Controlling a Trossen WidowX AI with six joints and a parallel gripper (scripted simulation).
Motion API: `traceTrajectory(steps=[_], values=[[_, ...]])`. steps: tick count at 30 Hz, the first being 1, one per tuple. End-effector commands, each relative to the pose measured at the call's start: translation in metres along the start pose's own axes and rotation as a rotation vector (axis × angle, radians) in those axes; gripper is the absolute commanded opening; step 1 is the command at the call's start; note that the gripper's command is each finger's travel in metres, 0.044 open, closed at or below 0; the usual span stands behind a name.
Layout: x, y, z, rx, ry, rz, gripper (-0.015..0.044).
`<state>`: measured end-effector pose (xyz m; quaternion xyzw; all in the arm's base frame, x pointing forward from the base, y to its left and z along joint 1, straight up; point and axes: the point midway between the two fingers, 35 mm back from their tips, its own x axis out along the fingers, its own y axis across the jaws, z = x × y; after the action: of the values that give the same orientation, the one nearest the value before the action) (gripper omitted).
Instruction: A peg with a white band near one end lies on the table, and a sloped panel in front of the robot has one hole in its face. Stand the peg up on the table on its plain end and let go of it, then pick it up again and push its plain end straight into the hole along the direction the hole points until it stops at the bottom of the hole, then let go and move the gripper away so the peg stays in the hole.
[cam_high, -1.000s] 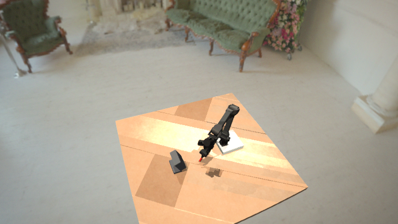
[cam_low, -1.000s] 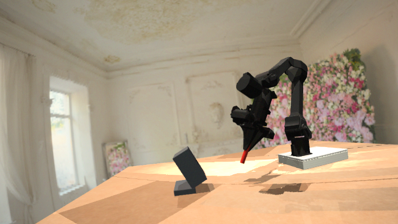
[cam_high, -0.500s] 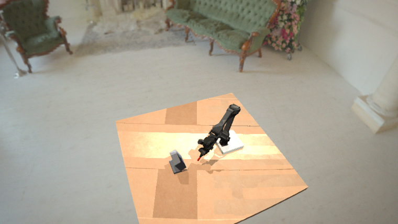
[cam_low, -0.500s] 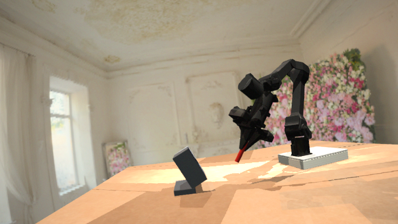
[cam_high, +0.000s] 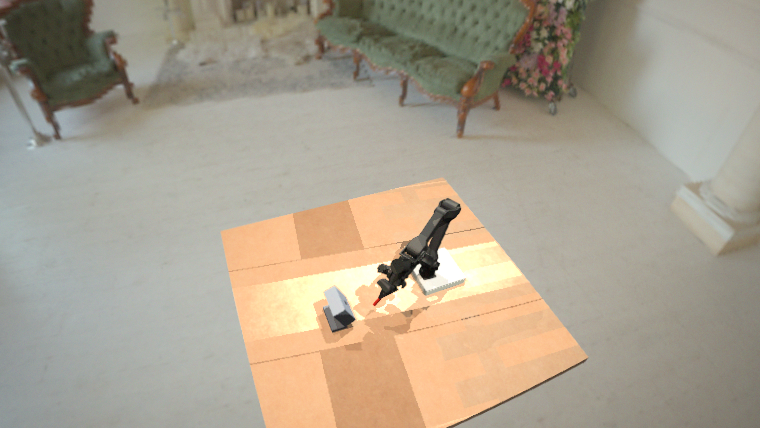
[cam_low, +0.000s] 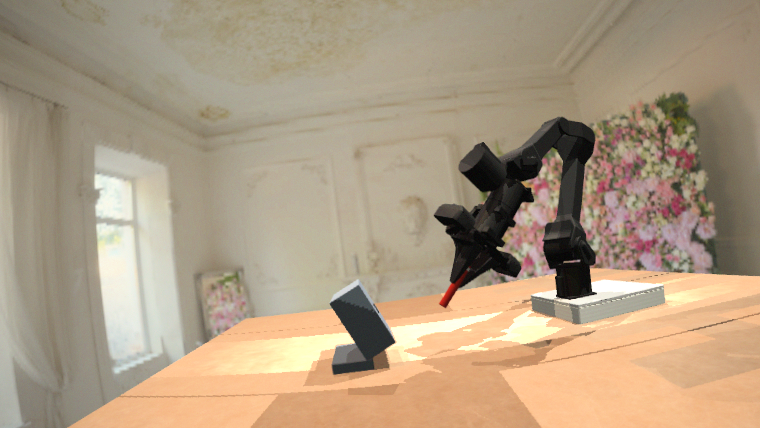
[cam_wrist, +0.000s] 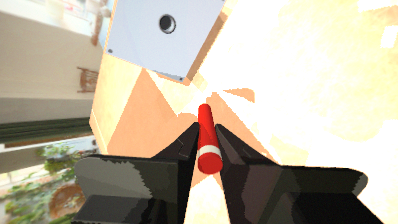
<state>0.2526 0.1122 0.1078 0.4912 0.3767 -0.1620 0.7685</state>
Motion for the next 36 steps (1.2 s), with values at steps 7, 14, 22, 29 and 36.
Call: traceTrajectory(steps=[7, 14, 22, 29, 36], values=[[-0.001, 0.001, 0.008, 0.076, -0.040, 0.067, 0.0000], [-0.001, 0.002, 0.013, 0.125, -0.063, 0.110, 0.0000], [-0.002, 0.002, 0.019, 0.182, -0.089, 0.160, 0.0000], [-0.003, 0.002, 0.024, 0.231, -0.110, 0.204, 0.0000], [-0.004, 0.002, 0.029, 0.281, -0.130, 0.248, 0.0000]])
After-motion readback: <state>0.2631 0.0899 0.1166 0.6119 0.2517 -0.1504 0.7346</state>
